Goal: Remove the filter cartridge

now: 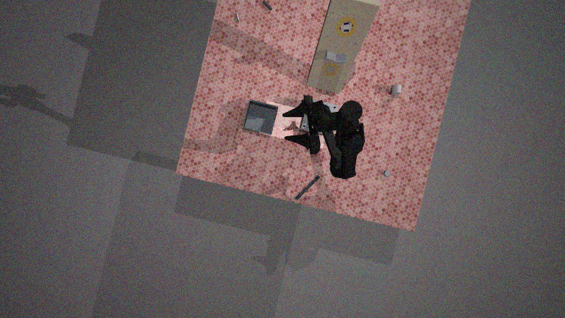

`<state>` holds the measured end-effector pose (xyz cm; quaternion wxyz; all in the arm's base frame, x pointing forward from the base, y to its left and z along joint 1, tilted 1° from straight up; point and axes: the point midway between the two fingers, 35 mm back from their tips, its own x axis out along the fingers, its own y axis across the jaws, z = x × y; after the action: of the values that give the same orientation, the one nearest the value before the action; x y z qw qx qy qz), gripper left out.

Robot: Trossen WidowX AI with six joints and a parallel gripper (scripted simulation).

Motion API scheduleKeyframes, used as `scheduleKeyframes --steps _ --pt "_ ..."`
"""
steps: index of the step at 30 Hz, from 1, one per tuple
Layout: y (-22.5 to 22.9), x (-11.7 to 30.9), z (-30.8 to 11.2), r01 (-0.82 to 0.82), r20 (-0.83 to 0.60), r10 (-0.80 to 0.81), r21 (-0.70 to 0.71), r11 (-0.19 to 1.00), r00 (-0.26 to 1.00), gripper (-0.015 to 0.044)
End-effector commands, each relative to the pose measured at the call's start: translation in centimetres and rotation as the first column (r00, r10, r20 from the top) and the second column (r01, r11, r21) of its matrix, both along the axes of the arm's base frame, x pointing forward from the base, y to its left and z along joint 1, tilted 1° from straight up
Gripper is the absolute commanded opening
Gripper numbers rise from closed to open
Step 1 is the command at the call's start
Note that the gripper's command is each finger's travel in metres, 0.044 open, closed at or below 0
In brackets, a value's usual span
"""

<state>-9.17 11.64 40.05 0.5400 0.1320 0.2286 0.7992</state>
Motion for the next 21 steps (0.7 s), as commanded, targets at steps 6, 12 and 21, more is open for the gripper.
scheduleKeyframes --steps 6,12,21 --pt "2.4 5.6 -0.8 0.247 -0.042 -0.251 -0.080 0.966 0.967 0.0242" --pt "3.9 13.8 -2.6 0.525 -0.190 -0.571 -0.243 0.816 0.799 0.0108" --pt "0.9 27.6 -7.5 0.787 -0.321 -0.929 -0.519 0.333 0.182 0.0108"
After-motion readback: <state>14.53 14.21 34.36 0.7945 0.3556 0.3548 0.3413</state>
